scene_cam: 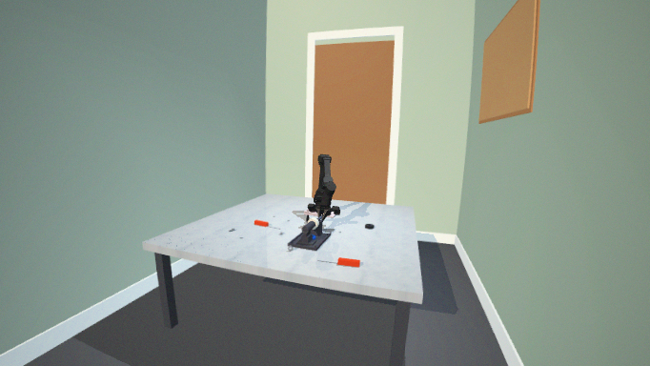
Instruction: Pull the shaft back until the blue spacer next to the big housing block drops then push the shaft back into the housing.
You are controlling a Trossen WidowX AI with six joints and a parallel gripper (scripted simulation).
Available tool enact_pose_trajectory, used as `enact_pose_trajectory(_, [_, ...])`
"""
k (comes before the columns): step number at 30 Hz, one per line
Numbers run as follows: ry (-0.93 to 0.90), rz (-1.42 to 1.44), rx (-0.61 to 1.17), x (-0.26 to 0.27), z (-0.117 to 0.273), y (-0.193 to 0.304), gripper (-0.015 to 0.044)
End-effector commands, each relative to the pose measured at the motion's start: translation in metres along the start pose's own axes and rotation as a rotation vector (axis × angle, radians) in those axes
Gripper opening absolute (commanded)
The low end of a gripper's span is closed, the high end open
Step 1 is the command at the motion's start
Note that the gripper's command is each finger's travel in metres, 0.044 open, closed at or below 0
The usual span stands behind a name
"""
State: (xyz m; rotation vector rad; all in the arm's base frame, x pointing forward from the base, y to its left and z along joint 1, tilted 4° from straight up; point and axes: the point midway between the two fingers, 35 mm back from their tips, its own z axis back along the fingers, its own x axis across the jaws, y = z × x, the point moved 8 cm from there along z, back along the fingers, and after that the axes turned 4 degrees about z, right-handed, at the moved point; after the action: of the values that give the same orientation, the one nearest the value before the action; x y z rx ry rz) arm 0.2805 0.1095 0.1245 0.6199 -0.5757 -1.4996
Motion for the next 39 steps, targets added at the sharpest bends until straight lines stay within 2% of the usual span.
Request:
enact_pose_trajectory(1, [-0.004,-0.003,0.007,0.0004,0.0001,0.001,0.0])
enact_pose_trajectory(39, [-0.004,-0.003,0.007,0.0007,-0.0028,0.0038,0.0])
